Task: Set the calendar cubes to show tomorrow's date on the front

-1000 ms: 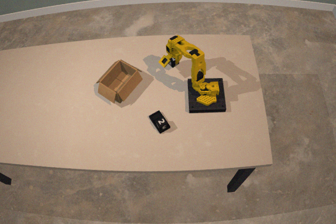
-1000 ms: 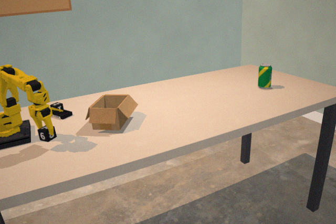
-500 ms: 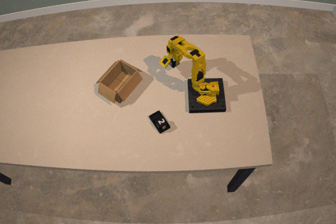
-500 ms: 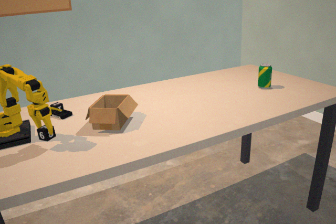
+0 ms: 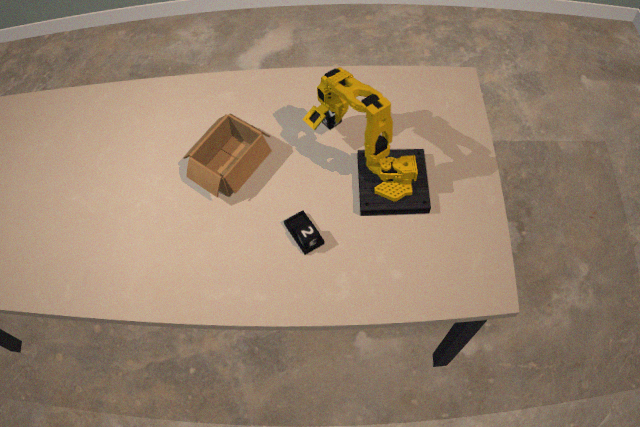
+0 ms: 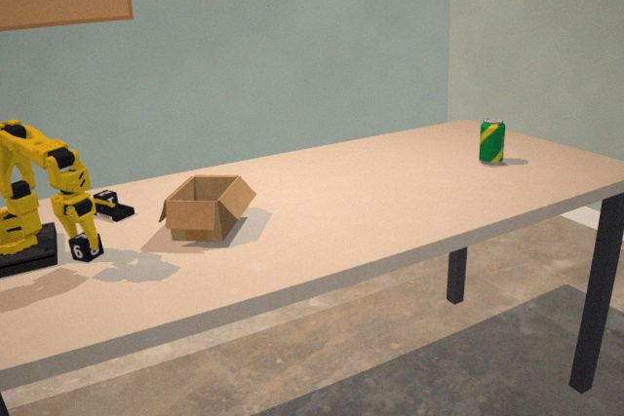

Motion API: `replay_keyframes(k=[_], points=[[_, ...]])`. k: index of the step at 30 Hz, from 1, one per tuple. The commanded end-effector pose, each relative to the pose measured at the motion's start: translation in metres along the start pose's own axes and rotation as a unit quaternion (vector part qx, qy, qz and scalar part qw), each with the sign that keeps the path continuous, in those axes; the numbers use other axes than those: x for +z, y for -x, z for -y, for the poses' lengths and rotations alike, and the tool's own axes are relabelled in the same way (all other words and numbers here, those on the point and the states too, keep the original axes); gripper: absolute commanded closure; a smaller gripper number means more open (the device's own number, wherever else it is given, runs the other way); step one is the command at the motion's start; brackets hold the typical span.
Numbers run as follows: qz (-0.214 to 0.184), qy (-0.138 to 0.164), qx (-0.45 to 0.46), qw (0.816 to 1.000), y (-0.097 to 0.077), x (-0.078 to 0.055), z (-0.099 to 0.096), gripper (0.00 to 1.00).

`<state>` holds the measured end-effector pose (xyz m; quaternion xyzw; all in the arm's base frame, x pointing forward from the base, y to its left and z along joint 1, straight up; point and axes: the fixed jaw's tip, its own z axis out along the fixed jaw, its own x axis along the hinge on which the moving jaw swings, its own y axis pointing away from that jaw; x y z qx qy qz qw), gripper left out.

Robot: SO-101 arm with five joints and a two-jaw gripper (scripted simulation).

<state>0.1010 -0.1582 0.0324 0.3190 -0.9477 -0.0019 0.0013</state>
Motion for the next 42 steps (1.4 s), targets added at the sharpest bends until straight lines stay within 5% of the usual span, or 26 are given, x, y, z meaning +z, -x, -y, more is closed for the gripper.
replay_keyframes(k=[1, 42], points=[[0.0, -0.005, 0.001, 1.0, -0.002, 0.001, -0.001, 1.0], [0.0, -0.005, 0.001, 1.0, -0.002, 0.017, -0.001, 1.0]])
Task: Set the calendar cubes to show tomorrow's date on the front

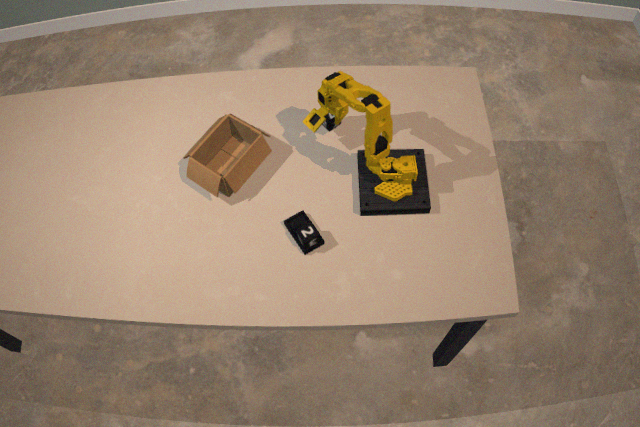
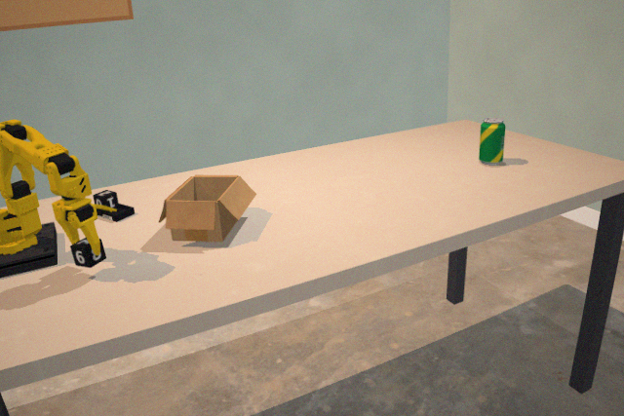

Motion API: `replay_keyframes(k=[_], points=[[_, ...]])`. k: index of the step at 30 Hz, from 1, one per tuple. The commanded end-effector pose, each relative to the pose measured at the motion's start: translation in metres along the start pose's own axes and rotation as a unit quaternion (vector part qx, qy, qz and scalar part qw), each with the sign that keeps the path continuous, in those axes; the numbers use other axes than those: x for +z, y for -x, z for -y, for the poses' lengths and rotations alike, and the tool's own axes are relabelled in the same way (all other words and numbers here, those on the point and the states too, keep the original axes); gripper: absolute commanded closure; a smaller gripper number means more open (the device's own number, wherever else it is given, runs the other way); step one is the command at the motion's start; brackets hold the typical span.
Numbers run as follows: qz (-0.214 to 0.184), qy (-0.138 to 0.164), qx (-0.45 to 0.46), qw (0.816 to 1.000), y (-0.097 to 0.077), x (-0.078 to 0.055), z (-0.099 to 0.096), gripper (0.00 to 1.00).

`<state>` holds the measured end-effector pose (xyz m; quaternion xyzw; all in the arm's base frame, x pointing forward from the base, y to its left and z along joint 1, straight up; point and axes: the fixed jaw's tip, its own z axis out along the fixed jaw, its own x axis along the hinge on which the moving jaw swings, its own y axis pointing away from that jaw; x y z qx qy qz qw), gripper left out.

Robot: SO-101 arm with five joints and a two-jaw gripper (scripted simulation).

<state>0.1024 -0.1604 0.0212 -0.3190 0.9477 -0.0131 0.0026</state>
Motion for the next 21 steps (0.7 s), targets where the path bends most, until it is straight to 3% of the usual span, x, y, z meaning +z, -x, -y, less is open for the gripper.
replay_keyframes(k=[1, 21], points=[[0.002, 0.011, 0.001, 1.0, -0.0013, 0.0054, -0.0037, 1.0], [0.002, 0.011, 0.001, 1.0, -0.0013, 0.0114, -0.0038, 1.0]])
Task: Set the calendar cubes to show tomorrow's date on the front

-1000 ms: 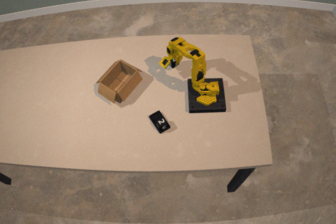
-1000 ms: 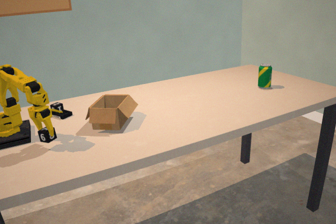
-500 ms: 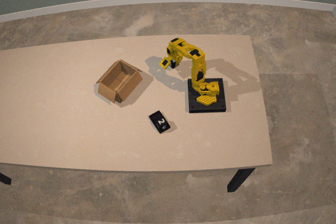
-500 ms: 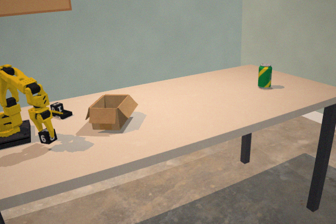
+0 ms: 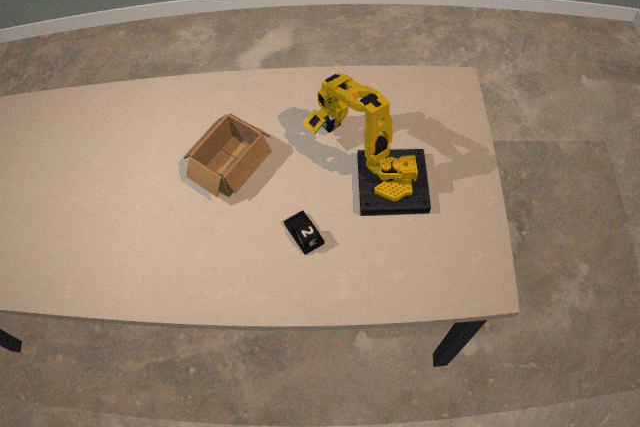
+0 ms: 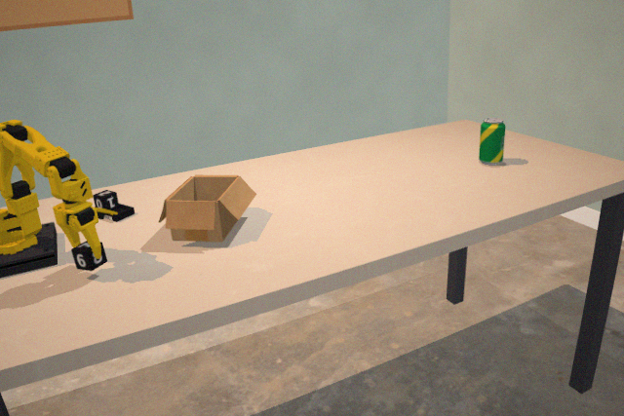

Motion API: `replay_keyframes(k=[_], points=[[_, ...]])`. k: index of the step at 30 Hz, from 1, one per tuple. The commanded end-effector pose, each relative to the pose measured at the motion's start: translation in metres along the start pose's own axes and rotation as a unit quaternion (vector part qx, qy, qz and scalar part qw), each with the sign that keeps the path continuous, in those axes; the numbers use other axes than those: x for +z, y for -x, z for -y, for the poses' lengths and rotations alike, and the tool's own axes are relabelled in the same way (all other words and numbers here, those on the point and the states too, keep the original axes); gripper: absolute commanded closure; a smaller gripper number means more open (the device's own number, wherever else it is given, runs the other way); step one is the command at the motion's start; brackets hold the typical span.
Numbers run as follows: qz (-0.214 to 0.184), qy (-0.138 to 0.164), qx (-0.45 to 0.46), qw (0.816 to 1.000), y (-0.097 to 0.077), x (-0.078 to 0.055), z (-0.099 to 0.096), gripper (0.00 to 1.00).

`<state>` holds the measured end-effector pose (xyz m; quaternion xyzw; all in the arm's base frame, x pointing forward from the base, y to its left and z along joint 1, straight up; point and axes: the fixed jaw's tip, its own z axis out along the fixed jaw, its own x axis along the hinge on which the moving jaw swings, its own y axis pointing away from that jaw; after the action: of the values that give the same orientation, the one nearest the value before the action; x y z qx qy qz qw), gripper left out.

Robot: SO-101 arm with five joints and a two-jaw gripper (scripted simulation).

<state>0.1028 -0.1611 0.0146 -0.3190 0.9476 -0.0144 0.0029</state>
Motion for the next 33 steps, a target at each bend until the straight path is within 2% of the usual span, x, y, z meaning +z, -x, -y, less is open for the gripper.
replay_keyframes(k=[1, 33], points=[[0.002, 0.012, 0.001, 1.0, -0.001, 0.005, -0.004, 1.0], [0.002, 0.012, 0.001, 1.0, -0.001, 0.017, -0.005, 1.0]])
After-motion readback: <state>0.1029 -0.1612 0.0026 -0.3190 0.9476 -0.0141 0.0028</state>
